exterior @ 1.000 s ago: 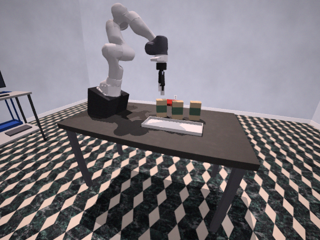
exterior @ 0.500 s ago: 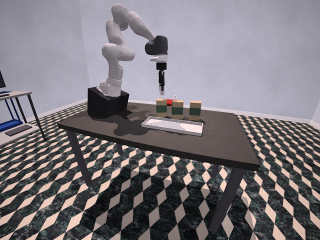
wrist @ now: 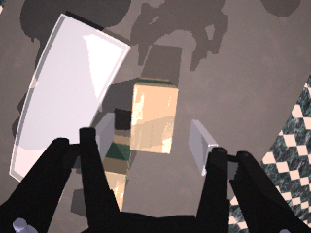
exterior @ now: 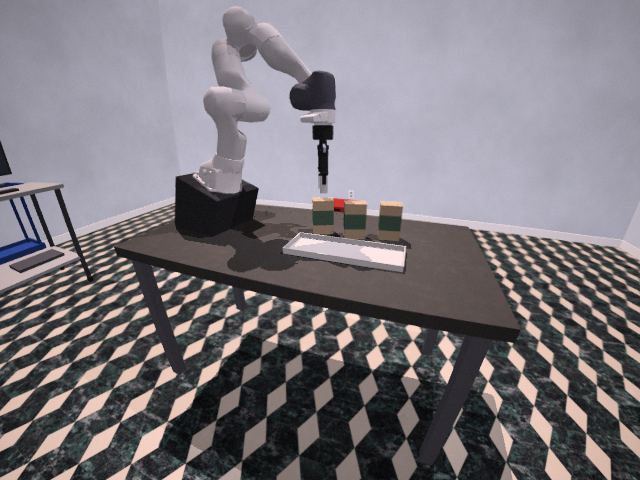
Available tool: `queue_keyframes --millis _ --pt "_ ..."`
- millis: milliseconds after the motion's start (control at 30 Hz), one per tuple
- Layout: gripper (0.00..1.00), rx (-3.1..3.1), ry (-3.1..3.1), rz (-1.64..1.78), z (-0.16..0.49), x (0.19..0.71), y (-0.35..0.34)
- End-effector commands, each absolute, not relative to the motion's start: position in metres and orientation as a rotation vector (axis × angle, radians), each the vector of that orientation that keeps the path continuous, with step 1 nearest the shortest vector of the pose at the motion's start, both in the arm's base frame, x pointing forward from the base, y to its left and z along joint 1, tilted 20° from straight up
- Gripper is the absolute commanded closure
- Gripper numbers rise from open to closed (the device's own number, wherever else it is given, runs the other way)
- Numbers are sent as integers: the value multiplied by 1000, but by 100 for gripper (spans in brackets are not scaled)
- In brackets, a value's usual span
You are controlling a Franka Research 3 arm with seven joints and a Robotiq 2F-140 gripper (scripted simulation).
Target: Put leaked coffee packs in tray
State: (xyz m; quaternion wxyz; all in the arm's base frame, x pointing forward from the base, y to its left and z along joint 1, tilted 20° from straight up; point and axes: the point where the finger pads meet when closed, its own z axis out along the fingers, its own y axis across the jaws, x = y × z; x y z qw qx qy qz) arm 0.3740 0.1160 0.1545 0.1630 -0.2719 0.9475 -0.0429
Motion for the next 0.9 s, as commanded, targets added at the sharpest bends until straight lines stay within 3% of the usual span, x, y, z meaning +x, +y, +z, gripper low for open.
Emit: queue_keyframes --millis 0,867 --pt "45 -765 2702 -123 155 375 115" --pt "45 -766 2703 -122 135 381 118"
